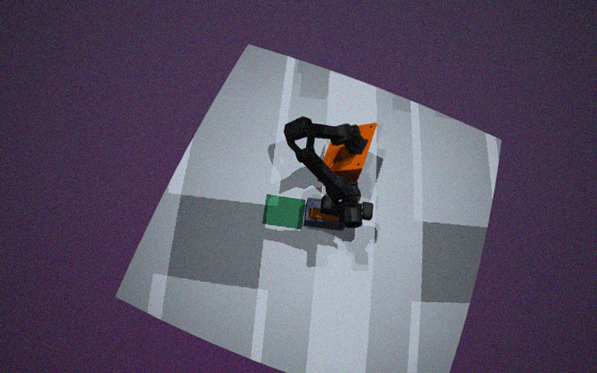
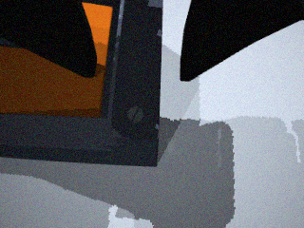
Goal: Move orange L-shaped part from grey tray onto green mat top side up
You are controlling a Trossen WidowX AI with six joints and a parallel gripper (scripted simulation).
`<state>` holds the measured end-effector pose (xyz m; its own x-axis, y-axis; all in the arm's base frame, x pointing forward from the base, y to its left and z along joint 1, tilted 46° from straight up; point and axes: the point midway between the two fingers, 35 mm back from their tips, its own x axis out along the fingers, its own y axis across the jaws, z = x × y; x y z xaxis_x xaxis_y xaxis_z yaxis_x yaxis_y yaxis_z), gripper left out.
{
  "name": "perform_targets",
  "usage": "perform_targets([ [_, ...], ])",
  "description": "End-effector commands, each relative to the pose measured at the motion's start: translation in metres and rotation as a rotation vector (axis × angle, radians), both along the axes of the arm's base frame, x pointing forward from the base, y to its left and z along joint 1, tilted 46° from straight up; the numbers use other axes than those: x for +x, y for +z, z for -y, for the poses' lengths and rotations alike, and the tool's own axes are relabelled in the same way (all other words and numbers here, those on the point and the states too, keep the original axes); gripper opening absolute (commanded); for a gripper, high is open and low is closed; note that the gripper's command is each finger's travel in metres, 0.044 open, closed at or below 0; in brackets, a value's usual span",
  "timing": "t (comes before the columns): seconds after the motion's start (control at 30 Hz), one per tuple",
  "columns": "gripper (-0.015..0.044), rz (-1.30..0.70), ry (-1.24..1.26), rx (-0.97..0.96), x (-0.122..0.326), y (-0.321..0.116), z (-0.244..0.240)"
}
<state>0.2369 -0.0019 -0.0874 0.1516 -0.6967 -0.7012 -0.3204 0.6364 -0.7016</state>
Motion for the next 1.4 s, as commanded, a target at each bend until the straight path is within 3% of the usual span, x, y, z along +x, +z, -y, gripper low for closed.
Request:
perform_targets([
  [0.0, 0.0180, -0.015, 0.002, -0.013, -0.002, -0.006, 0.008],
  [1.37, 0.0180, -0.014, 0.002, -0.009, -0.005, -0.013, 0.002],
])
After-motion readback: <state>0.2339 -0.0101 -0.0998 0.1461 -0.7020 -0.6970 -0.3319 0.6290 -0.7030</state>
